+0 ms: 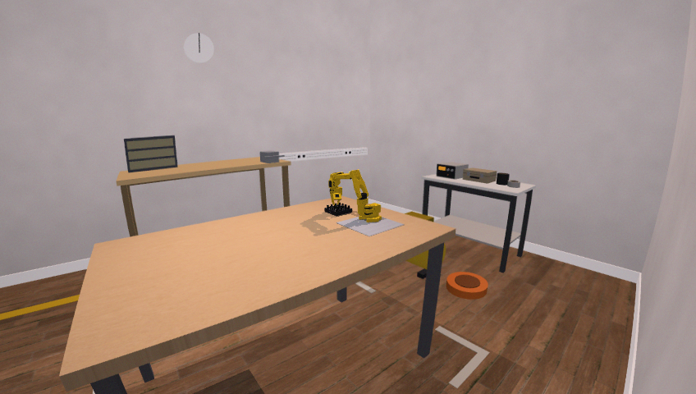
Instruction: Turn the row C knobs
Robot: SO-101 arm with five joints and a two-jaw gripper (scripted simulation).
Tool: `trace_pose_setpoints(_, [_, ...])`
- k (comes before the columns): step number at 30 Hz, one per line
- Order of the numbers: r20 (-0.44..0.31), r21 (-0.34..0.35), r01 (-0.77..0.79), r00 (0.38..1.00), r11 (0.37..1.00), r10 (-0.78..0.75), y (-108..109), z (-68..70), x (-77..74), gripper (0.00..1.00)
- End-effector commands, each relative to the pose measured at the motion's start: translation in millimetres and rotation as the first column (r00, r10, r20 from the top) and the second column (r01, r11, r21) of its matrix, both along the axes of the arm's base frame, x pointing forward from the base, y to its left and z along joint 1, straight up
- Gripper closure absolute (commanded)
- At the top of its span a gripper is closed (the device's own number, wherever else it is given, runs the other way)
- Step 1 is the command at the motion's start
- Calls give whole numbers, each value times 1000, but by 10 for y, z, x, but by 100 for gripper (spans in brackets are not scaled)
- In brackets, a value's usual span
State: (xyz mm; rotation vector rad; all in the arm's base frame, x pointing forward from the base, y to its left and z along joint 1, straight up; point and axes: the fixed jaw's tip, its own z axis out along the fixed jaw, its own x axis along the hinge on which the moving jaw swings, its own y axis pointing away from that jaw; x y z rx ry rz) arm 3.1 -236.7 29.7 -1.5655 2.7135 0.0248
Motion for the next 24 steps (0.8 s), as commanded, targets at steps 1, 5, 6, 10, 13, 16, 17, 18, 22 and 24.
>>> trace_pose_setpoints(1, [0,-16,-3,1000,1000,3,-15,108,-10,92])
trace_pose_setpoints(5, [0,-17,-3,1000,1000,3,-15,171,-11,92])
trace_pose_setpoints(6, [0,-17,-3,1000,1000,3,-14,186,-11,92])
trace_pose_setpoints(10, [0,-18,-3,1000,1000,3,-12,227,-11,92])
trace_pose_setpoints(13, [0,-18,-3,1000,1000,3,-10,250,-11,92])
trace_pose_setpoints(16, [0,-19,-3,1000,1000,3,-8,277,-11,92])
trace_pose_setpoints(17, [0,-19,-3,1000,1000,3,-7,284,-11,92])
trace_pose_setpoints(18, [0,-19,-3,1000,1000,3,-6,290,-11,92])
trace_pose_setpoints(22, [0,-19,-3,1000,1000,3,-4,304,-12,92])
trace_pose_setpoints(24, [0,-19,-3,1000,1000,3,-4,306,-12,92])
